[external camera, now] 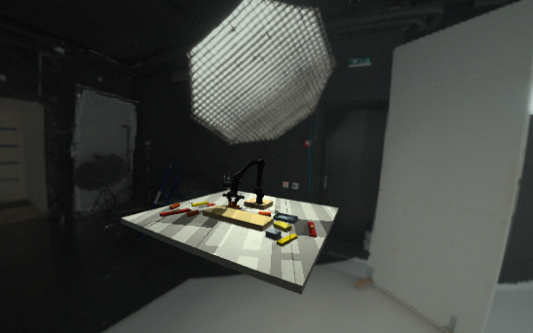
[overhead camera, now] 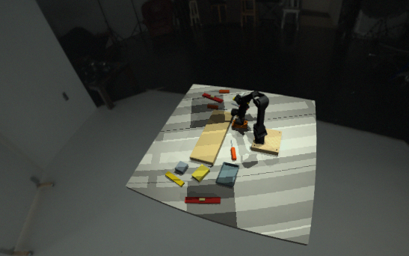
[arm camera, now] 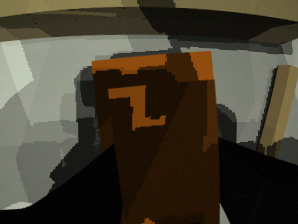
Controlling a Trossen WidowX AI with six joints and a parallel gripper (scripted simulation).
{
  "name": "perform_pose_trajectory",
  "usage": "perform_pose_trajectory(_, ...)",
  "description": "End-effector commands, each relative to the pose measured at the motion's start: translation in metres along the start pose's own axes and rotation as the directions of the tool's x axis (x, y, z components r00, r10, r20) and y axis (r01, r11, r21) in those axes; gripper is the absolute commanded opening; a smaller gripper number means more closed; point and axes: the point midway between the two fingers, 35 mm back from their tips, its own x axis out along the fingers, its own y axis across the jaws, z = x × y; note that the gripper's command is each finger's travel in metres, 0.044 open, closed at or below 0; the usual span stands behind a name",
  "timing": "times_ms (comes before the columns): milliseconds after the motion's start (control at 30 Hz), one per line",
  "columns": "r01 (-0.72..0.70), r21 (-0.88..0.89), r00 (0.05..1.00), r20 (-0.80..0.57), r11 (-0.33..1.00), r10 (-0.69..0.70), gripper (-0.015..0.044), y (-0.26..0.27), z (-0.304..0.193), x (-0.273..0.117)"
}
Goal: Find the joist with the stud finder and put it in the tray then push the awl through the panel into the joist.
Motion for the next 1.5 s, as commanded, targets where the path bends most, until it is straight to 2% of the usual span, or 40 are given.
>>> perform_pose_trajectory(0,0.025,-0.005,0.999,0.023,1.0,-0.025,0.0,-0.007,0.013,-0.025)
perform_pose_trajectory(400,0.025,-0.004,0.999,0.022,1.0,-0.025,0.0,-0.001,0.027,-0.09)
perform_pose_trajectory(733,0.027,0.002,0.999,0.022,1.0,-0.027,0.0,-0.006,0.036,-0.092)
perform_pose_trajectory(1467,0.045,0.063,0.999,0.027,0.997,-0.047,0.0,-0.042,0.128,-0.088)
